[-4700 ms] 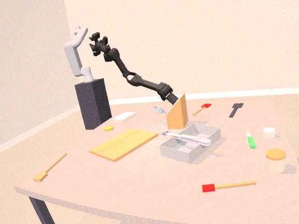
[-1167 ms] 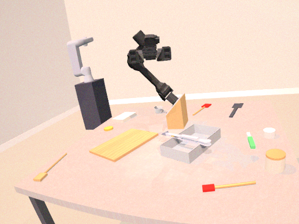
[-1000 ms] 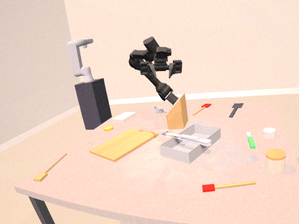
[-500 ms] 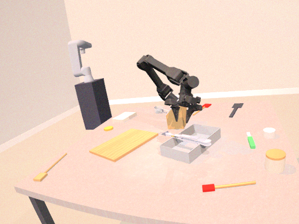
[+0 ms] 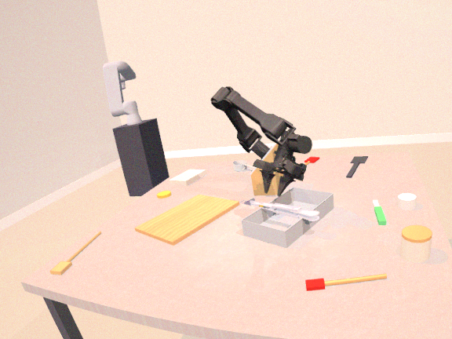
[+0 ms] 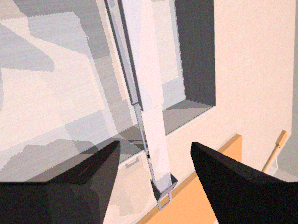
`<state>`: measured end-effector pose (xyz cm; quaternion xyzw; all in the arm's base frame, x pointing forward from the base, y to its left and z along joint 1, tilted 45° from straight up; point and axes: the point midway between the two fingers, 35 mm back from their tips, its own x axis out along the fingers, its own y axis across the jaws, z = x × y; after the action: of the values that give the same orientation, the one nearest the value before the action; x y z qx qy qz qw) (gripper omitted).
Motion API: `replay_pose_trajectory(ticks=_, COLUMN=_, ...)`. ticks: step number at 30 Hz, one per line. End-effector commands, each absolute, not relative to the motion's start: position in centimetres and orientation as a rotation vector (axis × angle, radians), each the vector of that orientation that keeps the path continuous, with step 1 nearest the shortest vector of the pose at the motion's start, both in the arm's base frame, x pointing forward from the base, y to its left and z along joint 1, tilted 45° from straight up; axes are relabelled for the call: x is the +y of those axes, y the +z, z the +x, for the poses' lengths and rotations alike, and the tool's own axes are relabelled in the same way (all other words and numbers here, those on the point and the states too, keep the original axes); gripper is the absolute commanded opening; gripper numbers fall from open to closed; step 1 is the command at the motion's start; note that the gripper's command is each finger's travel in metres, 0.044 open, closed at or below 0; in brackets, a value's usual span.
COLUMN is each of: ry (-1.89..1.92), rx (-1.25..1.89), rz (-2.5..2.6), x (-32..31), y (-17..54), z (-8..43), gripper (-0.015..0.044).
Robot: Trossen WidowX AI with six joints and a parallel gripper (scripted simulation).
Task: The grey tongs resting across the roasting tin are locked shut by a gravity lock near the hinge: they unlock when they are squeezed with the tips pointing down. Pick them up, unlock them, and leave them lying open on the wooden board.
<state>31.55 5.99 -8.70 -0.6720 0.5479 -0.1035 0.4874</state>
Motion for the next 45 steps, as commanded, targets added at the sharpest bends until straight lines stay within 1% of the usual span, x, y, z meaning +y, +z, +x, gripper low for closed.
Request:
replay_pose_trajectory(ticks=1, ry=-0.251, rx=1.332, rz=-1.64, x=5.8, y=-8.8, z=31.7, gripper=0.026)
replay_pose_trajectory(ticks=45, ry=-0.25, rx=1.331, rz=-1.643, x=-0.1, y=-11.6, z=34.4, gripper=0.026)
